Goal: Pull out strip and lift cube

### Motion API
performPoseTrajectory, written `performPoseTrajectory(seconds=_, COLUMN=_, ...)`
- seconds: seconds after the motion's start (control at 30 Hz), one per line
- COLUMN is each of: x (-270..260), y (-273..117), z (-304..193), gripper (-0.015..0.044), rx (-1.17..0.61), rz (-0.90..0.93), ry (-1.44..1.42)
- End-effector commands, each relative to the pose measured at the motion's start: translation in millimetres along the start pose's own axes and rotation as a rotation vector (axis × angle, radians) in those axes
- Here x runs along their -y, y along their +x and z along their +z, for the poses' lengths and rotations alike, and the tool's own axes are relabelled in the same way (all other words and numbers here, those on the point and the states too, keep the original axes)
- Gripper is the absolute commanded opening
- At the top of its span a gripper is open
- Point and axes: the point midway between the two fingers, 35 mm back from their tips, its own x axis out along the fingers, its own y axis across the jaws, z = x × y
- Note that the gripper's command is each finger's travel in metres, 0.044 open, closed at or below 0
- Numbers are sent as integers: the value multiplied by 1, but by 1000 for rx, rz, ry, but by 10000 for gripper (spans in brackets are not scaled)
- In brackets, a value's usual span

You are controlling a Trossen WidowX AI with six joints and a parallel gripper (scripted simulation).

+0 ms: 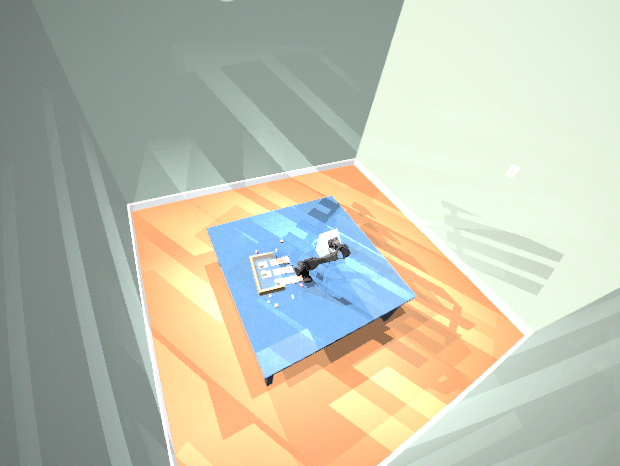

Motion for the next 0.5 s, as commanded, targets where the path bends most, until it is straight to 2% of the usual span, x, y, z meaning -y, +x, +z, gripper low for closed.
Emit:
performPoseTrajectory(seconds=0.0, x=1, y=6, z=-15, gripper=0, rx=-29, rz=-8, ry=3)
performPoseTrajectory(seconds=0.47, x=2, y=6, z=-35, gripper=0, rx=-30, rz=-8, ry=4)
